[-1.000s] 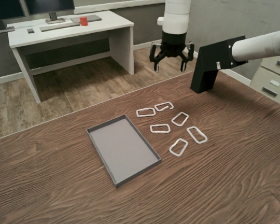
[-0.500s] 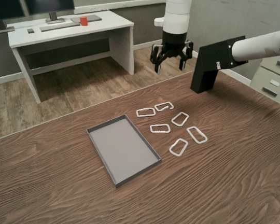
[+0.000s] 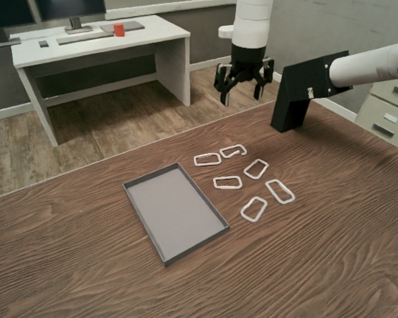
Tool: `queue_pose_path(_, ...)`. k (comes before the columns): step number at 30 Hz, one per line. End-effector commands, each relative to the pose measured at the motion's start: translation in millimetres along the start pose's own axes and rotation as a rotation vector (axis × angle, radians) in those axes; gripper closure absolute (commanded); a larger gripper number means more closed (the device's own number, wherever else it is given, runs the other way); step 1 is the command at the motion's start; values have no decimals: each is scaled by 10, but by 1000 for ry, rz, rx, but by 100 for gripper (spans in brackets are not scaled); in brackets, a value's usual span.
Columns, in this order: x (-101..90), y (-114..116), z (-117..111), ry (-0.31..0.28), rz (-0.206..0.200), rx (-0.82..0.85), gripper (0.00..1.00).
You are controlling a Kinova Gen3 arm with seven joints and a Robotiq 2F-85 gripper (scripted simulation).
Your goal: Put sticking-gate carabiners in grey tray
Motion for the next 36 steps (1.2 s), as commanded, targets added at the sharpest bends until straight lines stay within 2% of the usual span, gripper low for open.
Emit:
queue_pose_path(1, 444, 266, 283, 1, -1, 0, 0)
queue_pose_path(15, 444, 266, 283, 1, -1, 0, 0)
queue_pose_path(16, 889, 528, 560, 1, -3, 1, 0)
queue_pose_path(32, 889, 528, 560, 1, -3, 1, 0)
queue_pose_path(33, 1326, 789, 834, 0, -4, 2, 0)
queue_pose_path(36, 1326, 789, 834, 0, -4, 2, 0)
Point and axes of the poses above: the point where the finger pads meet when closed, its own x axis out along the fingers, its own y axis across the jaws, z = x × y, the point moved 9 cm from there along -x, back along the fingers, and after that the axes turned 12 degrees about -x, right-handed, at the moved point
